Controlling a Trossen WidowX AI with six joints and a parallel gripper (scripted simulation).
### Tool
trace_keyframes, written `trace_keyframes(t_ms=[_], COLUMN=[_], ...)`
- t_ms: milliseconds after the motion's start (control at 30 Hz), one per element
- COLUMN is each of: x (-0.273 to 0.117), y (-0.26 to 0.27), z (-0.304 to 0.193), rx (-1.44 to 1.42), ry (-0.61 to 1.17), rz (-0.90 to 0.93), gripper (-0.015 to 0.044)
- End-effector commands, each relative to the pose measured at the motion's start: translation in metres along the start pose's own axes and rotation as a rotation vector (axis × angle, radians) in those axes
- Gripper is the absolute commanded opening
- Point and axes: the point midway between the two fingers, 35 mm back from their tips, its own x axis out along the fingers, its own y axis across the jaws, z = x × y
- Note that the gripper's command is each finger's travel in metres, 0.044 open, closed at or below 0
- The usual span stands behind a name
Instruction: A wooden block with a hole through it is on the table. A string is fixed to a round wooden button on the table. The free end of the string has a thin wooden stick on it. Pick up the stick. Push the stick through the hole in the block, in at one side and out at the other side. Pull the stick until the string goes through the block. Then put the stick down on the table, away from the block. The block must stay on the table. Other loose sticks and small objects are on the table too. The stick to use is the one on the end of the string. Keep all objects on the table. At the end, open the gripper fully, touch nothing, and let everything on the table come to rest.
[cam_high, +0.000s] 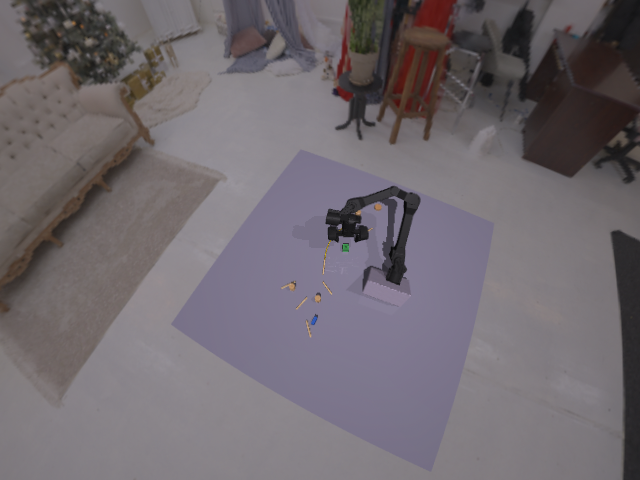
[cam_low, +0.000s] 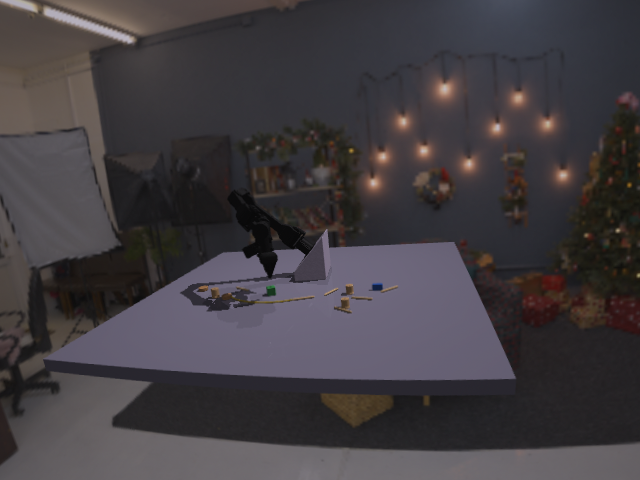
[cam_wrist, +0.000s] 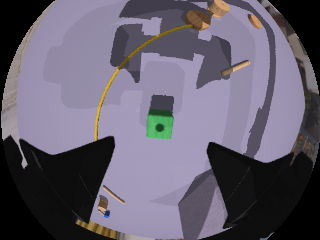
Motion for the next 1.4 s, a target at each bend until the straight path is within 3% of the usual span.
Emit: trace_keyframes(t_ms=[0,133,1367], x=[0.0,0.0,0.043], y=[0.0,0.0,0.002], z=[-0.001,-0.001,-0.001], rx=[0.009,0.009,0.01], ry=[0.004,0.004,0.005], rz=[0.0,0.0,0.001], gripper=[0.0335,0.0241,0.0241])
